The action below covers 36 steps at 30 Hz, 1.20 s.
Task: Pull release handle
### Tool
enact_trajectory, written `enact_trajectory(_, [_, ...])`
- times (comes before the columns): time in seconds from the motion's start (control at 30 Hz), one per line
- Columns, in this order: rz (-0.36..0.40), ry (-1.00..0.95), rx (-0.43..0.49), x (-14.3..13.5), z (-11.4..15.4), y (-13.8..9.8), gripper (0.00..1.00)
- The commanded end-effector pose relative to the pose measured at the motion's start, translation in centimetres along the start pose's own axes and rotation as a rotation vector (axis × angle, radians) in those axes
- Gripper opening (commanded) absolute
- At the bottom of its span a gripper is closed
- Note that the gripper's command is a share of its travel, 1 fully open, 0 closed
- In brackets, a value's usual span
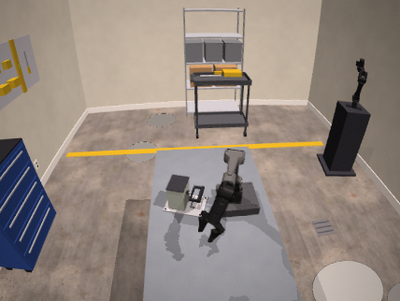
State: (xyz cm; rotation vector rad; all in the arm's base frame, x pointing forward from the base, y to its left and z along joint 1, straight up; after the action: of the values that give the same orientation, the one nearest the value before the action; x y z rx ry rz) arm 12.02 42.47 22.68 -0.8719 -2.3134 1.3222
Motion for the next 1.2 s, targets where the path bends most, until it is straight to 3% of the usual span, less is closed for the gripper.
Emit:
enact_trajectory(0.0, [-0.001,0.0,-0.002,0.0,0.0,-0.1,1.0])
enact_trajectory(0.57, [-0.001,0.001,-0.002,0.0,0.0,-0.1,1.0])
enact_trajectory(0.67, [0.009,0.041,0.006,-1.1,0.0,-0.1,1.0])
enact_trajectory(0.77, [0.044,0.176,0.03,-4.8,0.3,0.0,1.0])
enact_trajectory(0.87, [0.107,0.428,0.066,-11.1,1.5,-0.3,1.0])
enact_trajectory(1.03, [0.257,1.046,0.117,-23.2,8.1,-2.3,1.0])
enact_trajectory(1.1, [0.257,1.046,0.117,-23.2,8.1,-2.3,1.0])
enact_trajectory(1.17, [0.32,1.32,0.125,-26.8,12.1,-3.6,1.0])
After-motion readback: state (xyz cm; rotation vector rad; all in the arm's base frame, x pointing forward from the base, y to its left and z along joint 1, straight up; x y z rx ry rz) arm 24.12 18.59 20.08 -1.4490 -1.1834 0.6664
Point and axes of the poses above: the point where the finger pads meet when closed, its own y axis out along the fingers, its own x axis across the jaws, z = x × y, the point moved 3 cm from there along -y, back along the fingers, and after that the axes turned 13 degrees about -y, right-handed, at the moved point
